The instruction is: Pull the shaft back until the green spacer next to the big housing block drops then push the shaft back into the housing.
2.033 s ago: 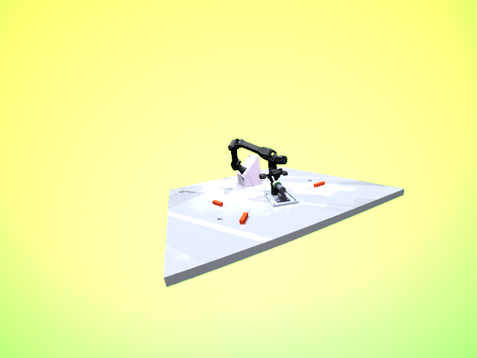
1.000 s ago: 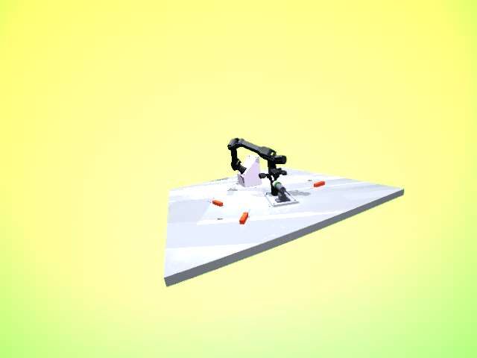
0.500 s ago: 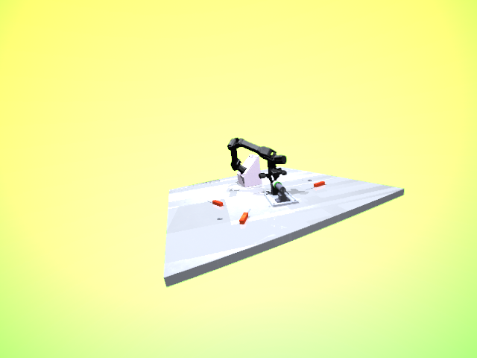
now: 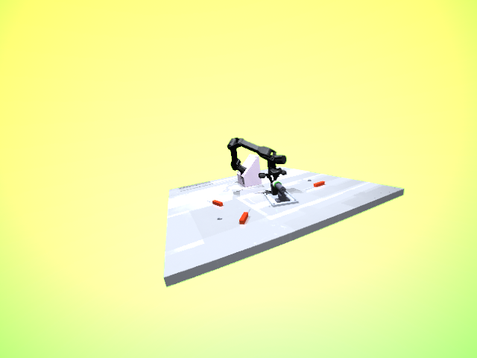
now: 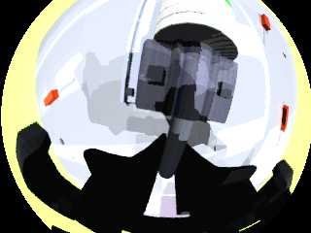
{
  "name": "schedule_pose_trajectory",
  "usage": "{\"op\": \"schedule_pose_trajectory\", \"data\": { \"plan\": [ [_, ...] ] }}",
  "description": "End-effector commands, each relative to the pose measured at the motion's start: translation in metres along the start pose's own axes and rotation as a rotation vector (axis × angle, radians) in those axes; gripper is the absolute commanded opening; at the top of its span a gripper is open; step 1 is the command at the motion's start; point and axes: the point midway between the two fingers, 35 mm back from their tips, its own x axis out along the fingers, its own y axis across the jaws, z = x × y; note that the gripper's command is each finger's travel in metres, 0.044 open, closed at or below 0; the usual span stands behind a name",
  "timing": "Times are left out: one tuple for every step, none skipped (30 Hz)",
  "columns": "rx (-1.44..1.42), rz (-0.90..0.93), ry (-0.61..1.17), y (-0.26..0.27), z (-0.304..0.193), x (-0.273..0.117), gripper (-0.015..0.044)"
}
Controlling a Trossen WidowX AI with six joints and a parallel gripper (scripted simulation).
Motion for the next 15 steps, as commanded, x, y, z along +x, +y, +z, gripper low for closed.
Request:
{"op": "schedule_pose_trajectory", "data": {
  "plan": [
    [0.001, 0.003, 0.001, 0.0007, -0.0009, -0.0002, 0.0],
    [0.001, 0.003, 0.001, 0.0007, -0.001, -0.0002, 0.0],
    [0.001, 0.003, 0.001, 0.0007, -0.0011, -0.0002, 0.0],
    [0.001, 0.003, 0.001, 0.0007, -0.0012, -0.0002, 0.0],
    [0.001, 0.003, 0.001, 0.0007, -0.0013, -0.0002, 0.0],
    [0.001, 0.003, 0.001, 0.0007, -0.0014, -0.0002, 0.0],
    [0.001, 0.003, 0.001, 0.0007, -0.0015, -0.0002, 0.0],
    [0.001, 0.003, 0.001, 0.0007, -0.0016, -0.0002, 0.0],
    [0.001, 0.003, 0.001, 0.0007, -0.0017, -0.0002, 0.0],
    [0.001, 0.003, 0.001, 0.0007, -0.0018, -0.0002, 0.0],
    [0.001, 0.003, 0.001, 0.0007, -0.0019, -0.0002, 0.0],
    [0.001, 0.003, 0.001, 0.0007, -0.002, -0.0002, 0.0],
    [0.001, 0.003, 0.001, 0.0007, -0.0021, -0.0002, 0.0],
    [0.001, 0.003, 0.001, 0.0007, -0.0022, -0.0002, 0.0],
    [0.001, 0.003, 0.001, 0.0007, -0.0023, -0.0002, 0.0]
  ]
}}
